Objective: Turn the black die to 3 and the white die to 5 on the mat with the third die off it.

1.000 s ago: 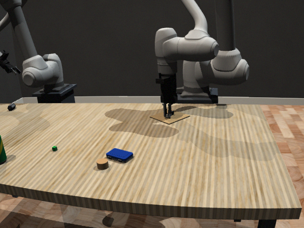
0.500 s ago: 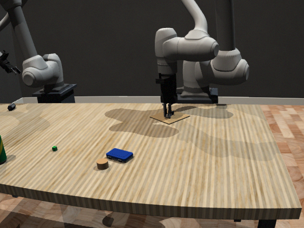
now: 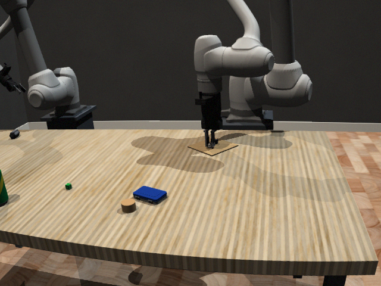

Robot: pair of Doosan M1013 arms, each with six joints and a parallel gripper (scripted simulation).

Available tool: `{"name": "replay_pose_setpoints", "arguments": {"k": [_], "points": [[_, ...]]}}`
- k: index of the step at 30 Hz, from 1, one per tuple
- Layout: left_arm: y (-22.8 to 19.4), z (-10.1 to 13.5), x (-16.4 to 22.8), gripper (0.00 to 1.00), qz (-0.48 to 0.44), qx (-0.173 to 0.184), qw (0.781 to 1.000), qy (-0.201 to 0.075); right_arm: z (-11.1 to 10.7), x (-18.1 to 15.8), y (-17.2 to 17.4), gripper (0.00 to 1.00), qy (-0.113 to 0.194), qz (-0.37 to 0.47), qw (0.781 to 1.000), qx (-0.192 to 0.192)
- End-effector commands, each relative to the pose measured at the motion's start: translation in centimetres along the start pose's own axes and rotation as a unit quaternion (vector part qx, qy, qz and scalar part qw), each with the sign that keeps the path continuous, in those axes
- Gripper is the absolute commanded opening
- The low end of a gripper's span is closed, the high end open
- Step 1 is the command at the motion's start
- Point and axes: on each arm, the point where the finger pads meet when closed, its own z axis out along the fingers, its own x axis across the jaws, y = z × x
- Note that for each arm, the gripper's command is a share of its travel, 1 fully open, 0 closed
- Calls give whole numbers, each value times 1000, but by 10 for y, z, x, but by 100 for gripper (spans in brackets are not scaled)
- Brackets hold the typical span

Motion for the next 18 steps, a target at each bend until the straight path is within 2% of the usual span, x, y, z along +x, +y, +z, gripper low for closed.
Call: {"name": "replay_pose_setpoints", "arguments": {"k": [1, 11, 12, 14, 15, 17, 18], "points": [[-3, 1, -1, 34, -1, 2, 1000, 1, 0, -2, 1, 100, -1, -1, 1000, -4], [-3, 1, -1, 34, -1, 2, 1000, 1, 0, -2, 1, 100, -1, -1, 1000, -4], [-3, 1, -1, 40, -1, 2, 1000, 1, 0, -2, 1, 100, -1, -1, 1000, -4], [-3, 1, -1, 40, -1, 2, 1000, 1, 0, -2, 1, 100, -1, -1, 1000, -4], [-3, 1, -1, 46, -1, 2, 1000, 1, 0, -2, 1, 100, -1, -1, 1000, -4], [-3, 1, -1, 46, -1, 2, 1000, 1, 0, -2, 1, 100, -1, -1, 1000, -4], [-3, 1, -1, 52, -1, 2, 1000, 1, 0, -2, 1, 100, -1, -1, 1000, -4]]}}
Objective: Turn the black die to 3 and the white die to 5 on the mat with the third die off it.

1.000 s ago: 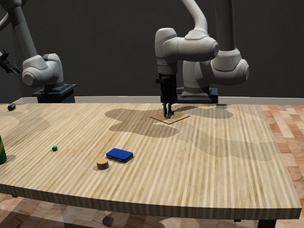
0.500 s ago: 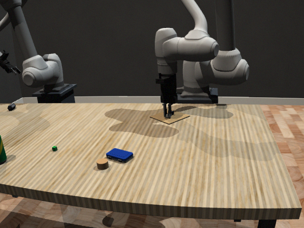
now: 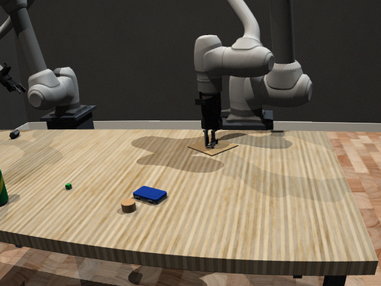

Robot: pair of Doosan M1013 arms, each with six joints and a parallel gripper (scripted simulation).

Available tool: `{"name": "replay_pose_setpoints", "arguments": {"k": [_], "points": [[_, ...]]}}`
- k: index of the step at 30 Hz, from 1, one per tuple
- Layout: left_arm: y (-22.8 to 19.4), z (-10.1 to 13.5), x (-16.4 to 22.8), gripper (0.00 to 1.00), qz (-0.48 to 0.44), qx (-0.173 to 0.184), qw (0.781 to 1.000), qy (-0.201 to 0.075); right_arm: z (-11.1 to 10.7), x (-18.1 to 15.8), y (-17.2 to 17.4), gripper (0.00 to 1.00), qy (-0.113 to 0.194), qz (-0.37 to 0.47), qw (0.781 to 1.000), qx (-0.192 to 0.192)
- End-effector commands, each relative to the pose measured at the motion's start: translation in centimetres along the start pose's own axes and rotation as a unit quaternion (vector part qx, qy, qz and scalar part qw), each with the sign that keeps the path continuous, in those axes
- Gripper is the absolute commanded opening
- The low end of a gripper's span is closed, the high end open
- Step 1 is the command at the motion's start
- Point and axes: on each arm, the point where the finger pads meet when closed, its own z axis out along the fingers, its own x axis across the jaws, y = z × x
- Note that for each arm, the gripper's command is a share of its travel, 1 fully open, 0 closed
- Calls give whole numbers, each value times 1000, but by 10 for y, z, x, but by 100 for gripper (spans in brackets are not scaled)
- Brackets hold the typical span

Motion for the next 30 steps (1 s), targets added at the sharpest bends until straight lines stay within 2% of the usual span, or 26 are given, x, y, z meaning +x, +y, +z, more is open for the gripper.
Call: {"name": "replay_pose_setpoints", "arguments": {"k": [1, 2, 3, 5, 6, 20, 26, 30], "points": [[-3, 1, -1, 52, -1, 2, 1000, 1, 0, -2, 1, 100, -1, -1, 1000, -4], [-3, 1, -1, 52, -1, 2, 1000, 1, 0, -2, 1, 100, -1, -1, 1000, -4], [-3, 1, -1, 58, -1, 2, 1000, 1, 0, -2, 1, 100, -1, -1, 1000, -4], [-3, 1, -1, 58, -1, 2, 1000, 1, 0, -2, 1, 100, -1, -1, 1000, -4], [-3, 1, -1, 64, -1, 2, 1000, 1, 0, -2, 1, 100, -1, -1, 1000, -4], [-3, -1, -1, 64, -1, 2, 1000, 1, 0, -2, 1, 100, -1, -1, 1000, -4], [-3, -9, -1, 64, -1, 2, 1000, 1, 0, -2, 1, 100, -1, -1, 1000, -4], [-3, -25, -1, 64, -1, 2, 1000, 1, 0, -2, 1, 100, -1, -1, 1000, -4]]}}
